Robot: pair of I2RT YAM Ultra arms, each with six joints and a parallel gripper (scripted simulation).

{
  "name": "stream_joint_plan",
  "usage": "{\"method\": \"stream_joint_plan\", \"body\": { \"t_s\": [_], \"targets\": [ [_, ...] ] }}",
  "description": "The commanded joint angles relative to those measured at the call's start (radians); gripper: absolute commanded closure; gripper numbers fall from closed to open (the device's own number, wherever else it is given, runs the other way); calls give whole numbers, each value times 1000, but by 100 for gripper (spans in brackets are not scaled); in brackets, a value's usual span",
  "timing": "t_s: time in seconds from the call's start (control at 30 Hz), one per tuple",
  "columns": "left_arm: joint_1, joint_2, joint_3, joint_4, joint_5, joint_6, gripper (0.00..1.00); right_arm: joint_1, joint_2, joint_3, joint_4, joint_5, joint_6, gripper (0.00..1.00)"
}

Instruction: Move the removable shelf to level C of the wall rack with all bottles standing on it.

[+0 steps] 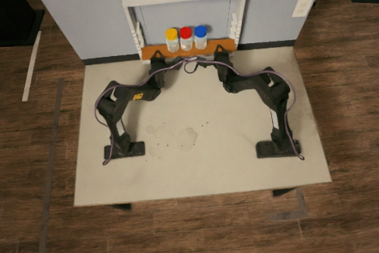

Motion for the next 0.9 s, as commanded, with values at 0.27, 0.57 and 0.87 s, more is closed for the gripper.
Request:
{"method": "stream_joint_plan", "body": {
  "t_s": [0.27, 0.57, 0.87],
  "targets": [
    [-37, -79, -33, 96, -43, 63, 100, 27, -81, -45, 108, 38, -57, 100],
    [-59, -100, -66, 108, -65, 63, 100, 43, -100, -84, 127, 54, -57, 100],
    [-79, -119, -95, 118, -85, 63, 100, 58, -117, -117, 143, 69, -57, 100]
  ]
}}
